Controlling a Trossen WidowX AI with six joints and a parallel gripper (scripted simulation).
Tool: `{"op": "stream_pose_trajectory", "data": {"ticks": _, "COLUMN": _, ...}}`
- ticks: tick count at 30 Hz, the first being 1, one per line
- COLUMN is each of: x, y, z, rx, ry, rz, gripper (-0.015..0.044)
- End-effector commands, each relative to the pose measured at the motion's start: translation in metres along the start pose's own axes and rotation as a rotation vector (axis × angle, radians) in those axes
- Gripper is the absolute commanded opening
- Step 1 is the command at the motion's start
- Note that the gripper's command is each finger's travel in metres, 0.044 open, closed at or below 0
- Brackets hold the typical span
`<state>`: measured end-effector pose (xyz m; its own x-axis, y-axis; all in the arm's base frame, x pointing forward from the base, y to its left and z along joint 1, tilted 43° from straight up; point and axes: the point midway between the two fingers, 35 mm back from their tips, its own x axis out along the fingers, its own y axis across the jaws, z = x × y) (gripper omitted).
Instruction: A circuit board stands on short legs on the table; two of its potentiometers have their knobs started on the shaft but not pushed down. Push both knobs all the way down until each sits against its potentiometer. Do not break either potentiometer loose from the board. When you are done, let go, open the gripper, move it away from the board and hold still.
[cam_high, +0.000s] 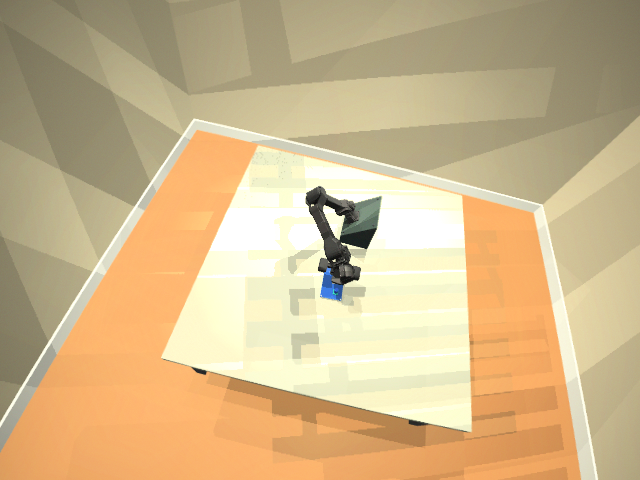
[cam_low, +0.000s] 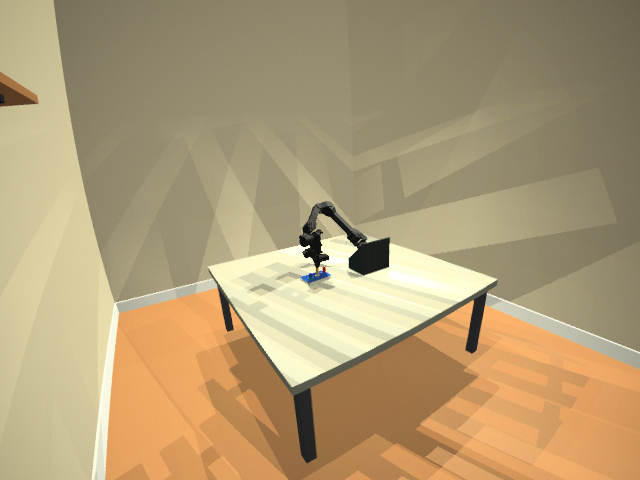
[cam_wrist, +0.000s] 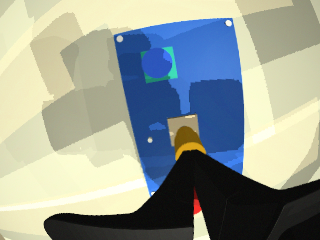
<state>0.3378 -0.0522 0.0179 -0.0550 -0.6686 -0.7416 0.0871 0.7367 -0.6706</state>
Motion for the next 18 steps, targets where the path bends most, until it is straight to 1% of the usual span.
{"op": "stream_pose_trajectory", "data": {"ticks": 1, "x": 0.007, "y": -0.001, "z": 0.001, "rx": 0.005, "ry": 0.008, "rz": -0.008, "gripper": 0.0000}}
{"op": "stream_pose_trajectory", "data": {"ticks": 18, "x": -0.016, "y": -0.001, "z": 0.001, "rx": 0.005, "ry": 0.008, "rz": -0.007, "gripper": 0.0000}}
